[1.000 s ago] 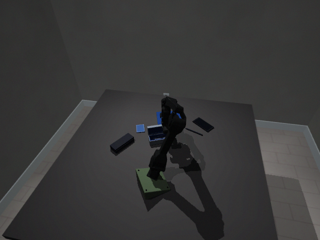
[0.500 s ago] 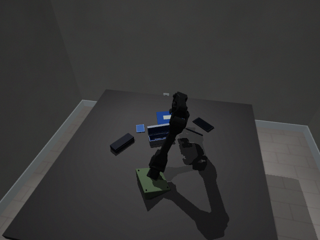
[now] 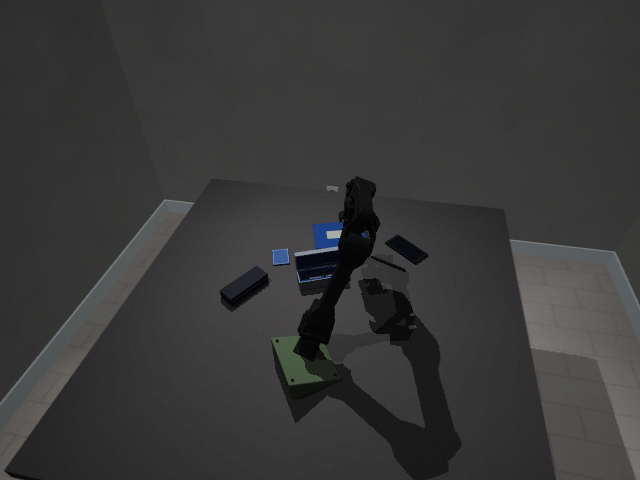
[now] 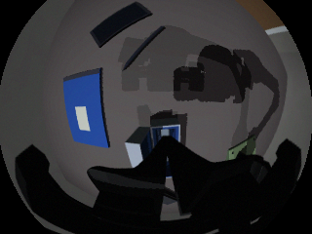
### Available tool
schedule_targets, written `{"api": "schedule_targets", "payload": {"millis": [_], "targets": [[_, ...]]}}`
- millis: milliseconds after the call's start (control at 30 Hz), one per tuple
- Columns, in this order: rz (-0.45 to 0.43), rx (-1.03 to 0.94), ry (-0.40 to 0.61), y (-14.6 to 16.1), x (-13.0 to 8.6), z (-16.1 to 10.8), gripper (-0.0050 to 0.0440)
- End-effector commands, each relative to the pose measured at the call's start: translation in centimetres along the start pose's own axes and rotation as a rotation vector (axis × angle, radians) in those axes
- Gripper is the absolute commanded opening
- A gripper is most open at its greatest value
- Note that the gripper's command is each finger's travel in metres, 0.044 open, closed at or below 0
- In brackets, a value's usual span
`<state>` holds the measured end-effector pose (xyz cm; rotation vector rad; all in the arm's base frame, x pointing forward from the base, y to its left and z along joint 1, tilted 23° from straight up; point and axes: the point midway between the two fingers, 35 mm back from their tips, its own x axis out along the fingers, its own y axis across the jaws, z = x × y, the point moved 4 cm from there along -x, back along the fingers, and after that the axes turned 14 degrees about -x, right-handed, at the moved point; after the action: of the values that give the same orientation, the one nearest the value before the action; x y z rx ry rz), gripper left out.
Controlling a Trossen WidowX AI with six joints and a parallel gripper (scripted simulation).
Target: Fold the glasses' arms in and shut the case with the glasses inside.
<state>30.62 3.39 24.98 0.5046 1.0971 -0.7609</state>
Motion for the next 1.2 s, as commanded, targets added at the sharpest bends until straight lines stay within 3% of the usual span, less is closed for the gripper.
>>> {"api": "schedule_targets", "payload": {"millis": [0, 167, 1167], "targets": [[0.0, 0.0, 0.0, 0.0, 0.0, 0.0, 0.0], [0.001, -0.052, 0.0, 0.0, 0.0, -0.1, 0.0], [0.007, -1.025, 0.0, 0.4, 0.3, -1.9, 0.0]]}}
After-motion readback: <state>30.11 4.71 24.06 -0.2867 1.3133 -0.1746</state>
